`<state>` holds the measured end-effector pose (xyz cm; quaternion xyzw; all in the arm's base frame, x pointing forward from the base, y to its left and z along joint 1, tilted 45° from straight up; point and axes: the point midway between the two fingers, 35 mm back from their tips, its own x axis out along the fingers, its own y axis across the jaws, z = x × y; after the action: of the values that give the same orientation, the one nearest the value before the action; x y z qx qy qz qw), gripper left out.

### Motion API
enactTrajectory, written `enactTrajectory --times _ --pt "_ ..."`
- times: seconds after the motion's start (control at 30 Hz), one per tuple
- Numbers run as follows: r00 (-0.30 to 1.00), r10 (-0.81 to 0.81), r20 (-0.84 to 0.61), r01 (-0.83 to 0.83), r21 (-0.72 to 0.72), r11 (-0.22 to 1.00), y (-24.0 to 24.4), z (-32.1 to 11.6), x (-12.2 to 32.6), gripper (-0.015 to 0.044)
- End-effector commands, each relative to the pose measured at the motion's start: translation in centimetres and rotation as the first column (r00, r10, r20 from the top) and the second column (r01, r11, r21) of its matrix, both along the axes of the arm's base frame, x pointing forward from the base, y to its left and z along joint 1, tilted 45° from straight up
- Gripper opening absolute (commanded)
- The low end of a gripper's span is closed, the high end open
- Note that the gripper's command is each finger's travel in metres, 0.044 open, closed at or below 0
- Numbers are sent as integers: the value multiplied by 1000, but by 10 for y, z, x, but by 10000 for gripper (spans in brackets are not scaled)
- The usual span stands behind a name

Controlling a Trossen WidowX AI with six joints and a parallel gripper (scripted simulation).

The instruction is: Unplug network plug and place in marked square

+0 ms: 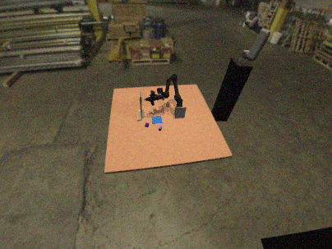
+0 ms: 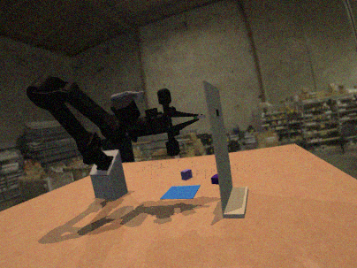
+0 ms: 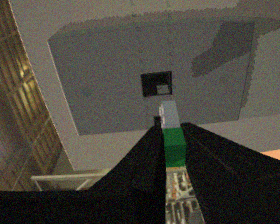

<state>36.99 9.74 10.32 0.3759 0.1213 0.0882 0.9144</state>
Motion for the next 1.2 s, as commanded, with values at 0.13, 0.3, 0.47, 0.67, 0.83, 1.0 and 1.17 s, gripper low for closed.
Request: enactTrajectory --times 0.13,0.3,0.47,0.67,0.83,1.0,1.17 --pt "1000 -3 0 3 1 1000 -1 0 -5 0" --pt "1000 -3 0 3 1 1000 -1 -1 -8 0" --pt "1000 -3 -1 3 1 1000 -1 -1 -11 0" --pt "1000 -3 -1 3 1 1000 -1 -1 -15 0" --pt "1000 -3 -1 3 1 1000 -1 -2 -18 0" --pt "1000 -3 -1 3 1 1000 -1 -2 -21 0" --pt "1000 -3 -1 3 1 1000 -1 -2 -24 0"
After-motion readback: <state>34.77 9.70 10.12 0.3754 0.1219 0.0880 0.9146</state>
